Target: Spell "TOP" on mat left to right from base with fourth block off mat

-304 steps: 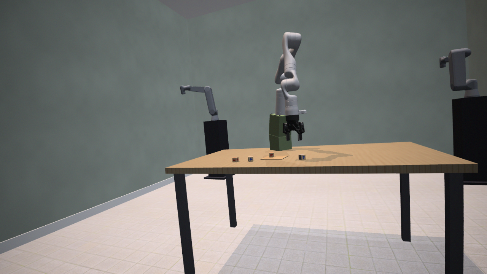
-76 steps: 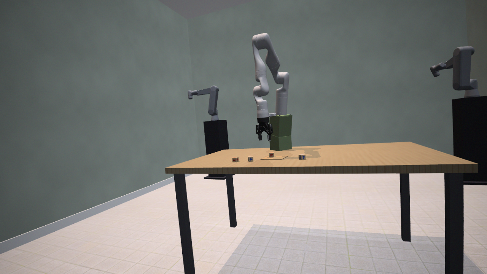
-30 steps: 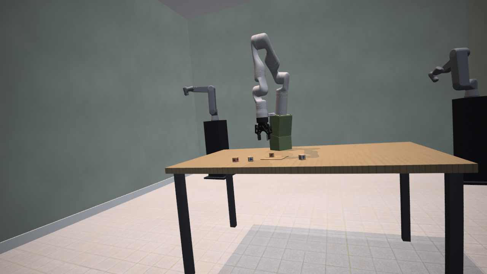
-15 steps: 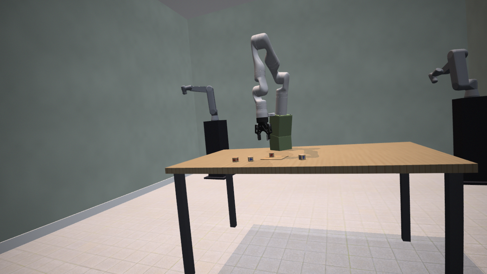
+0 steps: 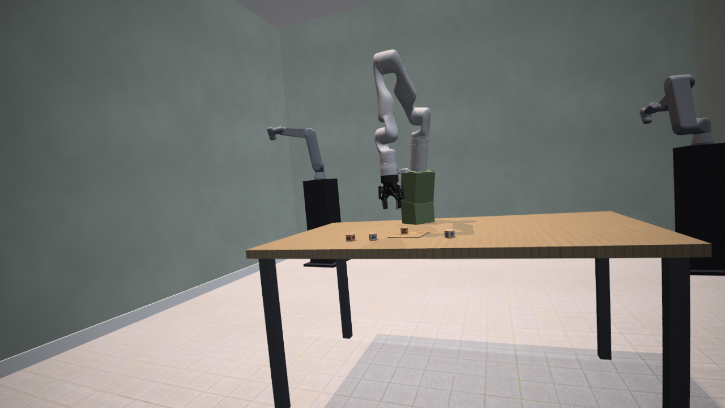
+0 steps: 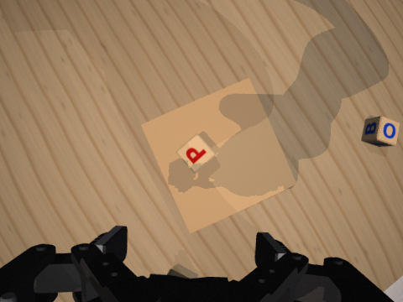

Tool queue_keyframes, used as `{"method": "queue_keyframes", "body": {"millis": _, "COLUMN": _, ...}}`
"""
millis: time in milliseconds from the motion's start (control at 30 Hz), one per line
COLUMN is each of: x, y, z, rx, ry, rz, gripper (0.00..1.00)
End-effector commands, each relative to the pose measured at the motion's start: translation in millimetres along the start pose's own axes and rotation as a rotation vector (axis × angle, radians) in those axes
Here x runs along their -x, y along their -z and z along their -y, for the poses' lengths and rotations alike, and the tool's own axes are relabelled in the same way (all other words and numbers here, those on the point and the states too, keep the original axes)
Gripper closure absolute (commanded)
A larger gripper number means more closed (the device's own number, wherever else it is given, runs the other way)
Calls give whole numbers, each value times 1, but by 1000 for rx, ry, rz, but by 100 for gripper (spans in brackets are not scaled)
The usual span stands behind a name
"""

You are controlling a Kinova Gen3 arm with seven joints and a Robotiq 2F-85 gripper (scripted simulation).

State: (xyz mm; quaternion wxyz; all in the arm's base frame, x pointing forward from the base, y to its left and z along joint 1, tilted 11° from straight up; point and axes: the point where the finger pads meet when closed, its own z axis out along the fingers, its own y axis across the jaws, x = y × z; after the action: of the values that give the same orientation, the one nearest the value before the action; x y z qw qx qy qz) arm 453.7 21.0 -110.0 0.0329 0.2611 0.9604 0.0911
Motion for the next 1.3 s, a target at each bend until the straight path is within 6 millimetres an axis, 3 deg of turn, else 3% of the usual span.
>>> {"method": "queue_keyframes", "body": {"millis": 0, "x": 6, "y": -1, "z": 0, "rx": 2, "ry": -2, "rz": 1, "gripper": 0}}
{"method": "queue_keyframes", "body": {"millis": 667, "x": 20, "y": -3, "z": -1, "rx": 6, "ry": -7, "rz": 1, "gripper": 0}}
{"method": "queue_keyframes", "body": {"millis": 700, "x": 30, "y": -4, "z": -1, "rx": 8, "ry": -9, "rz": 1, "gripper": 0}}
{"method": "queue_keyframes", "body": {"millis": 900, "x": 30, "y": -4, "z": -1, "rx": 8, "ry": -9, "rz": 1, "gripper": 0}}
{"method": "queue_keyframes", "body": {"millis": 933, "x": 41, "y": -6, "z": -1, "rx": 10, "ry": -11, "rz": 1, "gripper": 0}}
{"method": "queue_keyframes", "body": {"millis": 1133, "x": 41, "y": -6, "z": -1, "rx": 10, "ry": -11, "rz": 1, "gripper": 0}}
{"method": "queue_keyframes", "body": {"millis": 1167, "x": 53, "y": -7, "z": 0, "rx": 12, "ry": -13, "rz": 1, "gripper": 0}}
{"method": "queue_keyframes", "body": {"millis": 1267, "x": 53, "y": -7, "z": 0, "rx": 12, "ry": -13, "rz": 1, "gripper": 0}}
